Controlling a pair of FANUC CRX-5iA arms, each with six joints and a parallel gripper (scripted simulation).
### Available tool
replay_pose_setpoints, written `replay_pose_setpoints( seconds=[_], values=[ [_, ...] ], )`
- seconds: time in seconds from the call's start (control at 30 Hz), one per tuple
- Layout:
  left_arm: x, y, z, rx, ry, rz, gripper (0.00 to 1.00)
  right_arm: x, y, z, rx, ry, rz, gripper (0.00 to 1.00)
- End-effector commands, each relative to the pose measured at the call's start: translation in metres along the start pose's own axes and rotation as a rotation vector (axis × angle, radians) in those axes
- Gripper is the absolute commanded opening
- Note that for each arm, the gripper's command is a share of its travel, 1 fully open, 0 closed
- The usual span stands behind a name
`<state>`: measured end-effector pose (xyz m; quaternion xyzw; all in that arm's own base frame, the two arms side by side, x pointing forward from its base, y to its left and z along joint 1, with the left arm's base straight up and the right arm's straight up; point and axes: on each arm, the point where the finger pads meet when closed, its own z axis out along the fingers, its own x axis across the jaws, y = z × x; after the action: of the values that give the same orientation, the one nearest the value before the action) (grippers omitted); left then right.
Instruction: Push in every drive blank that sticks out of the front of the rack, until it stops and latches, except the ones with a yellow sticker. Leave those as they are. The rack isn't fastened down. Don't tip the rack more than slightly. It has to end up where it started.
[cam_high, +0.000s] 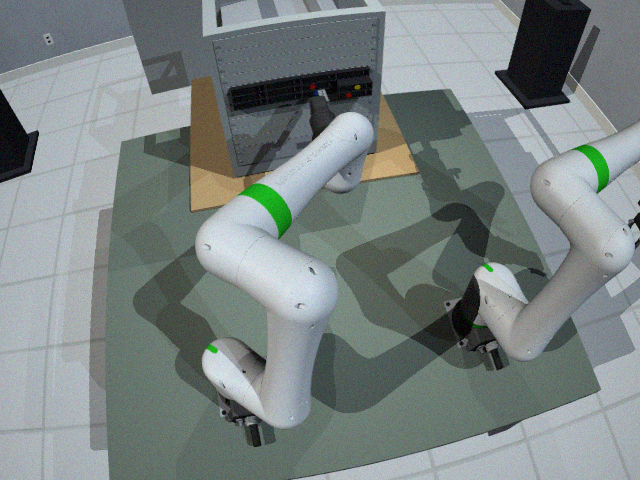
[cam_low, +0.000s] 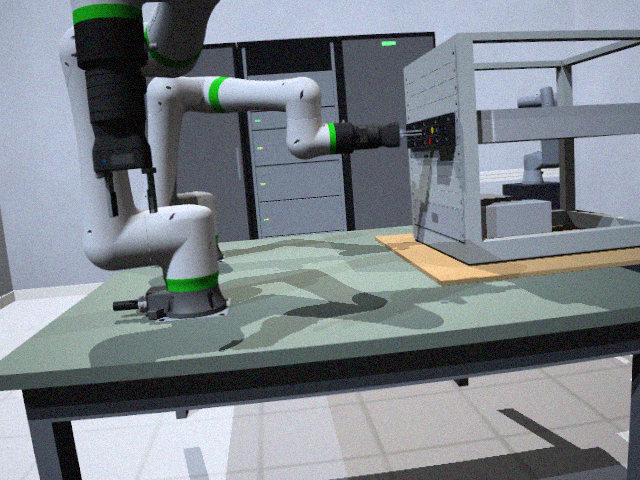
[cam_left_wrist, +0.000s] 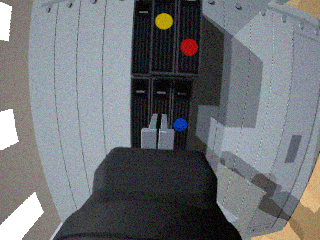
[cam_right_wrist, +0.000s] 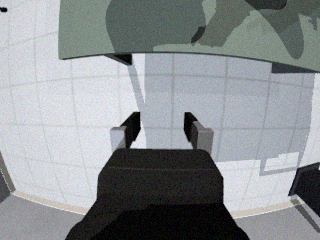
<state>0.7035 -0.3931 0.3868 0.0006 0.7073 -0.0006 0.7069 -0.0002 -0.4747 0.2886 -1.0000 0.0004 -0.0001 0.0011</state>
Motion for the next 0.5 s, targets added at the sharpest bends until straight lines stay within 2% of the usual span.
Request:
replay_pose_setpoints(
  seconds=[0.0, 0.27, 0.47],
  values=[
    [-0.001, 0.0, -0.007, -0.001, -0.002, -0.001, 0.0, 0.0, 0.0, -0.001, -0.002, 0.0, 0.0, 1.0],
    [-0.001, 0.0, -0.052, -0.001, -0.002, -0.001, 0.0, 0.0, 0.0, -0.001, -0.002, 0.0, 0.0, 1.0],
    [-0.001, 0.0, -0.064, -0.001, -0.002, -0.001, 0.0, 0.0, 0.0, -0.001, -0.002, 0.0, 0.0, 1.0]
  ],
)
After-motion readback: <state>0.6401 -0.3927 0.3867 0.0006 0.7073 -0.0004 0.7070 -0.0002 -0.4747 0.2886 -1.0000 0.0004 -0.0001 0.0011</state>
